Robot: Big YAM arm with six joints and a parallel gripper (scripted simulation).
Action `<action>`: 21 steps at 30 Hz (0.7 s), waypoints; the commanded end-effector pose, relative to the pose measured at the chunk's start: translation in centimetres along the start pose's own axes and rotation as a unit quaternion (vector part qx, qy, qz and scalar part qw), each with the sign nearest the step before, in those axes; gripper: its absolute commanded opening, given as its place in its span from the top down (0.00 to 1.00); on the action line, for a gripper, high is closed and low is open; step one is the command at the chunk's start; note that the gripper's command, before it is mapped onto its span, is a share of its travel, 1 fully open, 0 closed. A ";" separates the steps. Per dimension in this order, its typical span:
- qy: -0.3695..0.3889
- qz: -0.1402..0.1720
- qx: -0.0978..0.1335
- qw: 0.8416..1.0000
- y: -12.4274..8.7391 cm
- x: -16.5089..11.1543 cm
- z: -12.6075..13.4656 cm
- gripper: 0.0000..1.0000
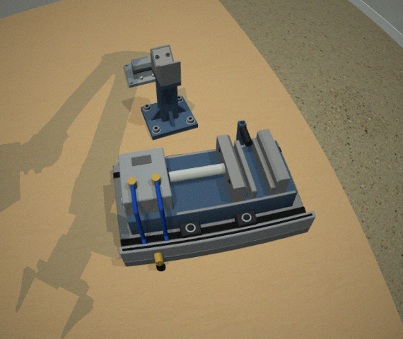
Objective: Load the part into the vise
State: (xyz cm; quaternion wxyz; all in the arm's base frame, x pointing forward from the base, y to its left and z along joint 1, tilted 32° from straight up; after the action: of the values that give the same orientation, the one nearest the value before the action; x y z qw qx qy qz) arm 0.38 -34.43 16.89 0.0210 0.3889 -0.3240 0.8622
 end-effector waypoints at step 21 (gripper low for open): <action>0.001 -0.011 0.022 1.000 -0.3 1.2 2.0 0.00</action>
State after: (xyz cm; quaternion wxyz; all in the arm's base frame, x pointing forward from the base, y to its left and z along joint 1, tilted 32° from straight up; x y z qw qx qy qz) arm 0.42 -34.70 17.36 0.0228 0.3883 -0.3193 0.8641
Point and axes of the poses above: the point where the finger pads meet when closed, its own y axis out along the fingers, its own z axis across the jaws, x = y × z, the point moved 6 cm from there along -y, back along the fingers, and after that the axes turned 3 degrees about -y, right-handed, at the moved point
